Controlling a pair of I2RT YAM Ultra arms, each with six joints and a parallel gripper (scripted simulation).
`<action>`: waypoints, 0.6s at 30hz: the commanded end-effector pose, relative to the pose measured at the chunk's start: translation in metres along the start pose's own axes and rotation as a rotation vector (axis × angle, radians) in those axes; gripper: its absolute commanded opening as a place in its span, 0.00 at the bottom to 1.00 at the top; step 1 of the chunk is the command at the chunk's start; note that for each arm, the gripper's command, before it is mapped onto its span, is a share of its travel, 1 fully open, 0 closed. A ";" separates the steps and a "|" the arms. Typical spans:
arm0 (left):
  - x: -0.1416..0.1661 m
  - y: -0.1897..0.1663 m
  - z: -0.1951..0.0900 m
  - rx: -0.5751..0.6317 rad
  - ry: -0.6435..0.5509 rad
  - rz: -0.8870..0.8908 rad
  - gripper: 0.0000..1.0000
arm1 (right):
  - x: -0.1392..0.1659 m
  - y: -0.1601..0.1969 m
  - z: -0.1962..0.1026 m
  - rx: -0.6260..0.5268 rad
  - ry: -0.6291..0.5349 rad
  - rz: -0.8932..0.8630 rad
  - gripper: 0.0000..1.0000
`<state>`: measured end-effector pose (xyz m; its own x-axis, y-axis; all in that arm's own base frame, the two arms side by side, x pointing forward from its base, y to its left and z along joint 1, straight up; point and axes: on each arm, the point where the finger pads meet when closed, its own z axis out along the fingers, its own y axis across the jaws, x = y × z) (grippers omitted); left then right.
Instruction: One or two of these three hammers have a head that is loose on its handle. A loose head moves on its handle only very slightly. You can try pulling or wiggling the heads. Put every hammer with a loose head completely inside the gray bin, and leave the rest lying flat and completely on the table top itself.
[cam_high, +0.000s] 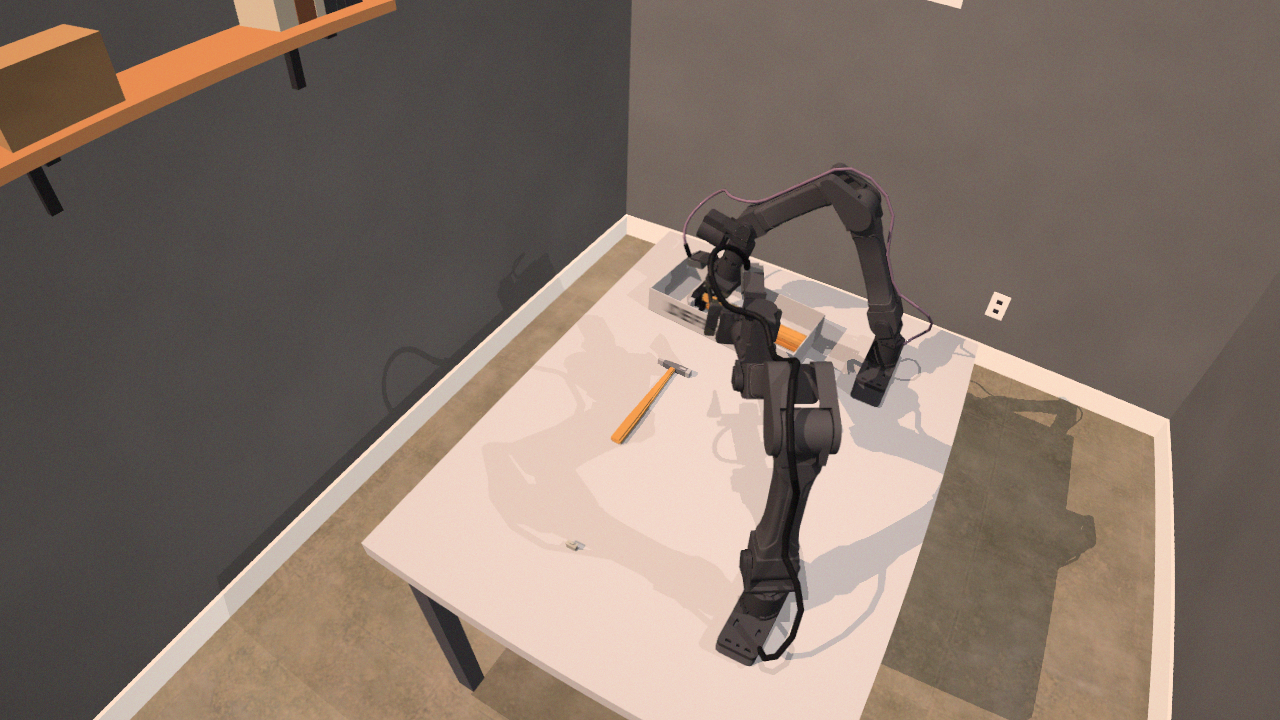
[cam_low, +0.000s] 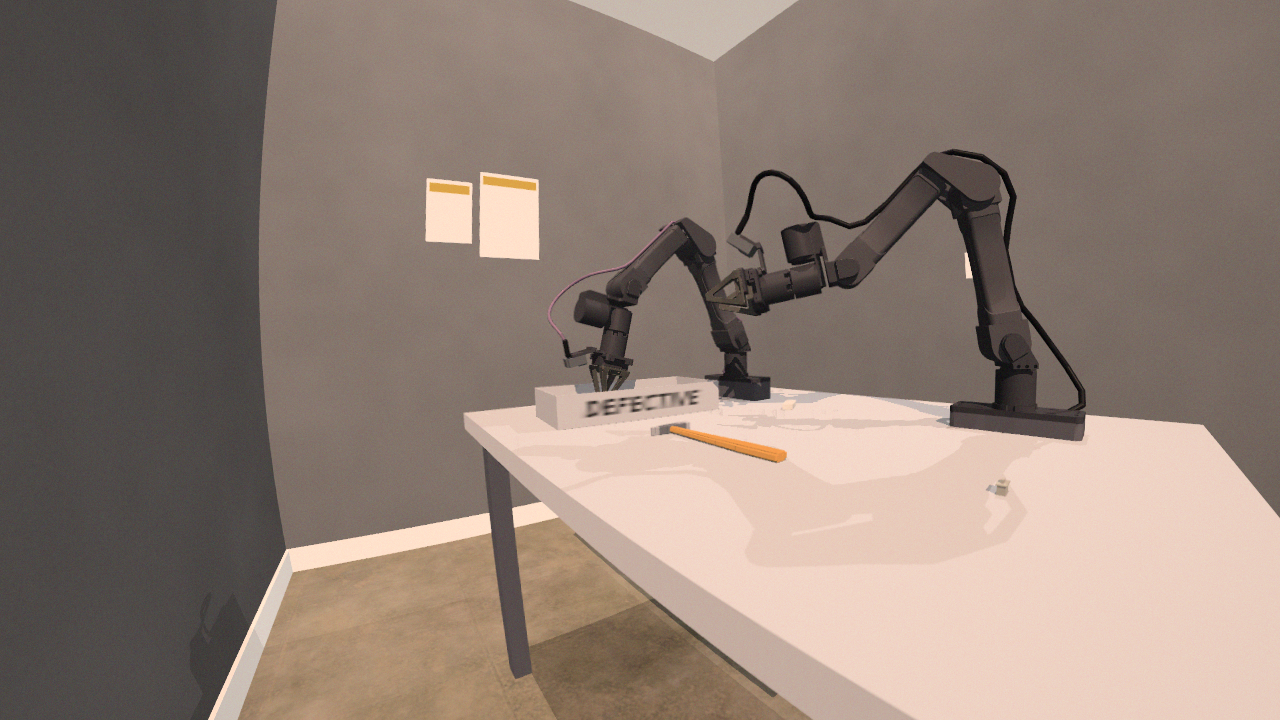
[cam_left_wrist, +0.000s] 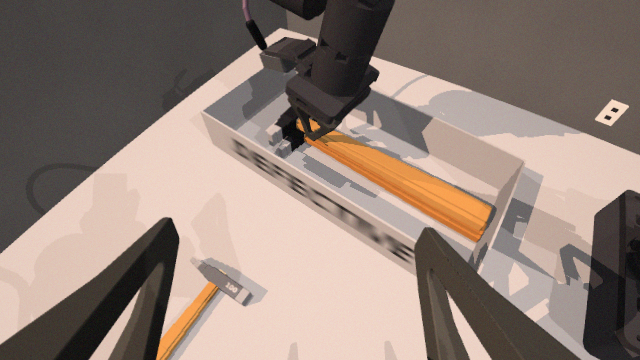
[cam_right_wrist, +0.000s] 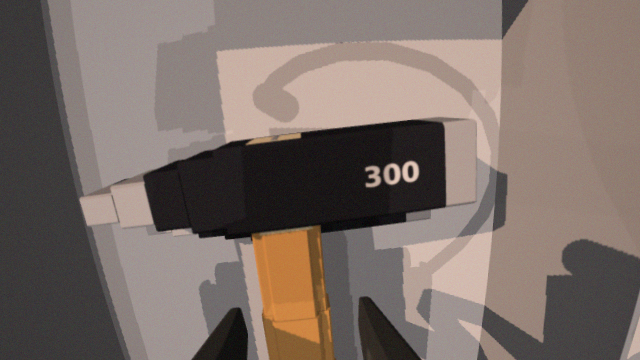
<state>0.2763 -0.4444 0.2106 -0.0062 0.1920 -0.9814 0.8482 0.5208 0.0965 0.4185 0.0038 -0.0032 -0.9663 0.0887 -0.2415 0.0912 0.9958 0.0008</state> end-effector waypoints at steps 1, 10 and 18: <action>-0.022 0.003 -0.001 -0.005 -0.047 -0.004 1.00 | -0.015 0.003 -0.012 0.003 -0.076 -0.005 0.55; -0.022 0.003 -0.001 -0.005 -0.047 -0.004 1.00 | -0.023 0.003 -0.026 -0.008 -0.102 -0.013 0.56; -0.022 0.003 -0.001 -0.005 -0.047 -0.004 1.00 | -0.019 0.002 -0.041 -0.007 -0.101 -0.017 0.56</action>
<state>0.2763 -0.4444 0.2106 -0.0062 0.1920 -0.9814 0.8482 0.5208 0.0965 0.4296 0.0037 0.0258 -0.9428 0.0845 -0.3224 0.0868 0.9962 0.0072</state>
